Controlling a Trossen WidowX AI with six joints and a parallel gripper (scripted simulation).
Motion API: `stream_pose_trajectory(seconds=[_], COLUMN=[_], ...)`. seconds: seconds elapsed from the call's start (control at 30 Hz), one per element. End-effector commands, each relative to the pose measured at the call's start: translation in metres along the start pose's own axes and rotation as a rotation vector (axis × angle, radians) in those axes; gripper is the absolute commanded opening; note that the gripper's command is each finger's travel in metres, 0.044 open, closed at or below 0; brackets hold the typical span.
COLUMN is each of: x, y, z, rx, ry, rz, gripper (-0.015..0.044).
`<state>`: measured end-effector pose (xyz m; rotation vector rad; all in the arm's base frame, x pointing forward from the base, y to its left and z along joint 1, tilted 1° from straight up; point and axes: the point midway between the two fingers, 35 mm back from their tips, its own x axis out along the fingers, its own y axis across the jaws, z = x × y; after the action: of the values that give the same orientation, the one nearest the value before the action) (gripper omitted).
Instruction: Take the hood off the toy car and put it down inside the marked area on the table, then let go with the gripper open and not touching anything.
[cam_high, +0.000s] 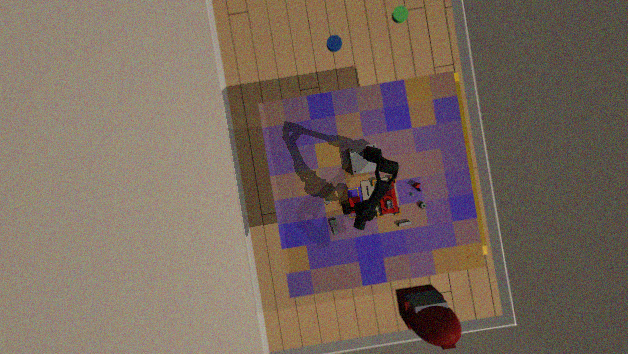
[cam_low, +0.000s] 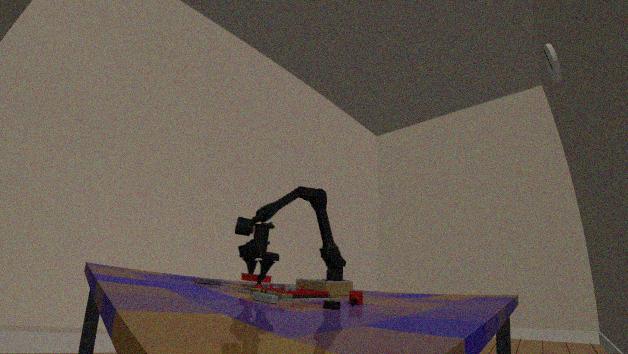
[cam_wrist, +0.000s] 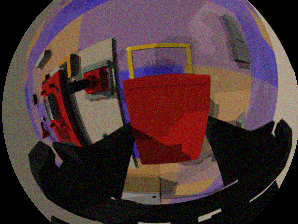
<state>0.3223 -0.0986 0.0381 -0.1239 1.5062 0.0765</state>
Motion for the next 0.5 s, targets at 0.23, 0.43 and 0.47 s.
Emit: stream_pose_trajectory(seconds=[0.23, 0.43, 0.47], x=[0.0122, 0.0142, 0.0142], y=[0.0019, 0.0021, 0.0021], z=[-0.0035, -0.0038, -0.0038], rx=[-0.006, -0.006, -0.006], ry=[0.008, 0.008, 0.008], rz=[0.006, 0.006, 0.006], gripper=[0.0, 0.0, 0.0])
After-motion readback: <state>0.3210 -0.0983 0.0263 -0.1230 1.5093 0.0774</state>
